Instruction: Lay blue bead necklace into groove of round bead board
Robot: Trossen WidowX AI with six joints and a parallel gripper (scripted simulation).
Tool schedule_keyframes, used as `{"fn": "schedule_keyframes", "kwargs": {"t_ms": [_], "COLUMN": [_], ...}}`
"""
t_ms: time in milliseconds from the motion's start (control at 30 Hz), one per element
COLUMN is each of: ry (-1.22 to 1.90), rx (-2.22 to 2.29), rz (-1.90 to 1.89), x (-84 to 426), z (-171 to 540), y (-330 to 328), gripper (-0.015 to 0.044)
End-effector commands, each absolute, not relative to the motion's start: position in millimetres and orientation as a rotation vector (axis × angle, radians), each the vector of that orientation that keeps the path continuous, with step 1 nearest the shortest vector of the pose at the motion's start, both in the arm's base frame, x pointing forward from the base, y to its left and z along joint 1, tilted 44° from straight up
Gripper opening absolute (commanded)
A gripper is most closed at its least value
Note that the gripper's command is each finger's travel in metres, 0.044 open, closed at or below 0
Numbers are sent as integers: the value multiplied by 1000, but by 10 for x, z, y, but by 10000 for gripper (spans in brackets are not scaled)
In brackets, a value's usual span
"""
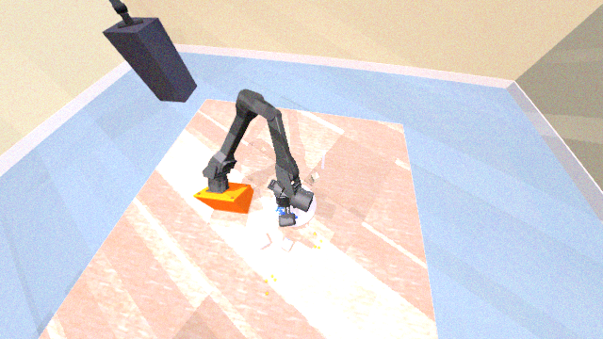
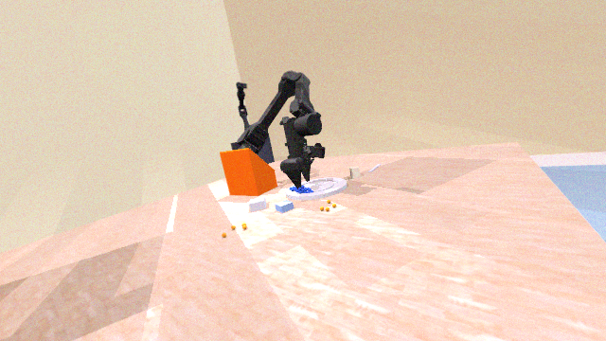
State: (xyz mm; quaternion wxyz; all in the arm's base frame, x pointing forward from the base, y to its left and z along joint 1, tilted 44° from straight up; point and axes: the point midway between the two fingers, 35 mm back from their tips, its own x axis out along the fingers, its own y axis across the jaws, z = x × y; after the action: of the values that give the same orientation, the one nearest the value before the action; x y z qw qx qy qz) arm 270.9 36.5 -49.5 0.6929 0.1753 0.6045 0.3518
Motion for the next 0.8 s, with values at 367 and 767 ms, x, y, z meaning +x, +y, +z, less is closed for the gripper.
{"fn": "schedule_keyframes", "kwargs": {"t_ms": [367,767], "ry": [1349,1219], "rx": [395,157], "rz": [786,959], "x": [2710,2493], "z": [-491,-483], "y": [368,17], "gripper": [440,393]}}
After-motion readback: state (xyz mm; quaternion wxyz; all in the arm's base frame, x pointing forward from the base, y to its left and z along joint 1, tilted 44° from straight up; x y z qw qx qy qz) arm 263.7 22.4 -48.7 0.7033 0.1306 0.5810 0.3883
